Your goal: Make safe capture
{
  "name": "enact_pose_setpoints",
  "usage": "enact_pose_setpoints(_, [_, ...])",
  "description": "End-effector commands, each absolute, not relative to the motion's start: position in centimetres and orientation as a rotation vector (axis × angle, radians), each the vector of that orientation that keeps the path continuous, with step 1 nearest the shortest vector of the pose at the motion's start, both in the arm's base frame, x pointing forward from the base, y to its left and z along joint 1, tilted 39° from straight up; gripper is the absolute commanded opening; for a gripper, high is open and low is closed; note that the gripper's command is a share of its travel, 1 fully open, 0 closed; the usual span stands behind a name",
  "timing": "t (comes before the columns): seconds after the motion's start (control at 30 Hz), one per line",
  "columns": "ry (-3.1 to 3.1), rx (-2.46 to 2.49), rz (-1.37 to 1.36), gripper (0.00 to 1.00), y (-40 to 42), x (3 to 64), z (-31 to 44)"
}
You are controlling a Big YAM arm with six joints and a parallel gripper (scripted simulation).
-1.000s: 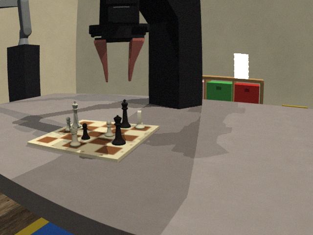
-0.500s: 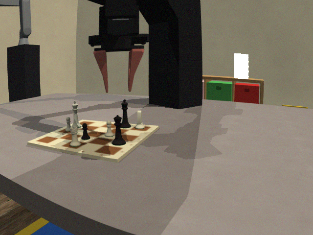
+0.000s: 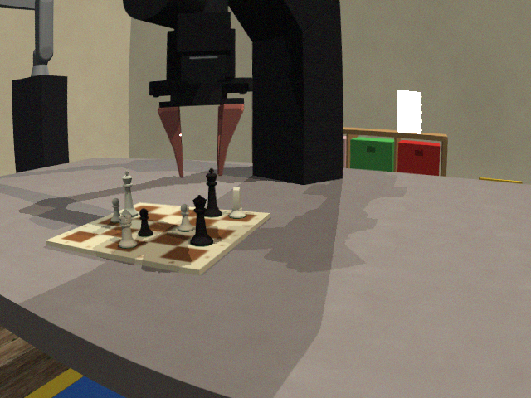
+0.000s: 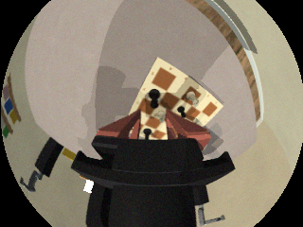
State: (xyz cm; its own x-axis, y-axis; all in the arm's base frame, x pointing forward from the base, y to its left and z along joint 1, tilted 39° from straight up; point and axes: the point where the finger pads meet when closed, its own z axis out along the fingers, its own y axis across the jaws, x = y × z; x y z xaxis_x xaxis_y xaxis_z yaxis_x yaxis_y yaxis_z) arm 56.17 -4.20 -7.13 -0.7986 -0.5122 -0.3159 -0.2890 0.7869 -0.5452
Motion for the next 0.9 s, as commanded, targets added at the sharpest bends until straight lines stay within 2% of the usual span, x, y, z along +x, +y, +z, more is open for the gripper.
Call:
enact_pose_setpoints(0.0, [2.515,-0.598,-0.675,0.39,-5.08,56.64,-7.45])
enact_pose_setpoints(0.87, [2.516,-0.597,-0.676,0.39,-5.42,57.02,-8.16])
